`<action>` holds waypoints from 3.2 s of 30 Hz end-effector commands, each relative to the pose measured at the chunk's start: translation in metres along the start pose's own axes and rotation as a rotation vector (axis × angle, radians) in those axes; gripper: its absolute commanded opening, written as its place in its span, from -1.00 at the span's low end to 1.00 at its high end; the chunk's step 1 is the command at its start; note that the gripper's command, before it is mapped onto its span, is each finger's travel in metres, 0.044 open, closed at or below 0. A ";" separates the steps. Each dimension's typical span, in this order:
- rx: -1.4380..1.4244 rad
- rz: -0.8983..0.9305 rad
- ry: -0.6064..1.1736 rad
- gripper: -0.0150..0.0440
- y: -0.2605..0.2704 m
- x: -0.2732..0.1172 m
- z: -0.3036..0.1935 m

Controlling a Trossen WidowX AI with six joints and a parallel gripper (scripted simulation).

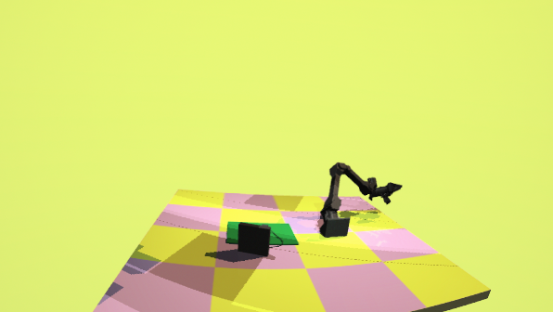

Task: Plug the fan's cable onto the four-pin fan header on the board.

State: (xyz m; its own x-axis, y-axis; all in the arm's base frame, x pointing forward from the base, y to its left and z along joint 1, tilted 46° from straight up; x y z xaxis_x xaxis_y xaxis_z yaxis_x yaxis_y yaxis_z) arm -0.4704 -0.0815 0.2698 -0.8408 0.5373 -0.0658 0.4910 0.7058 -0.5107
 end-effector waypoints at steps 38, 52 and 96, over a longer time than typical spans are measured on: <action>0.630 -0.470 -0.497 0.22 -0.108 -0.209 -0.036; 0.945 -0.652 -0.943 0.22 -0.119 -0.352 -0.083; 0.308 0.092 -2.361 0.22 0.212 -0.720 -0.132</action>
State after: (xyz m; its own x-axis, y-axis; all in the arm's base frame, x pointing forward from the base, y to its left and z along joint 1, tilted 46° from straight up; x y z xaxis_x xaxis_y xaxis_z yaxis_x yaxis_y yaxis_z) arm 0.2493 -0.2733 0.3427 0.3081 -0.8734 -0.3772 0.7239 0.4725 -0.5027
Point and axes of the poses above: the point midway between the two fingers, 35 mm back from their tips, its own x axis out along the fingers, its own y axis across the jaws, z = x × y, the point moved 6 cm from there along -x, back along the fingers, and after that the axes turned 11 degrees about x, right-handed, at the moved point
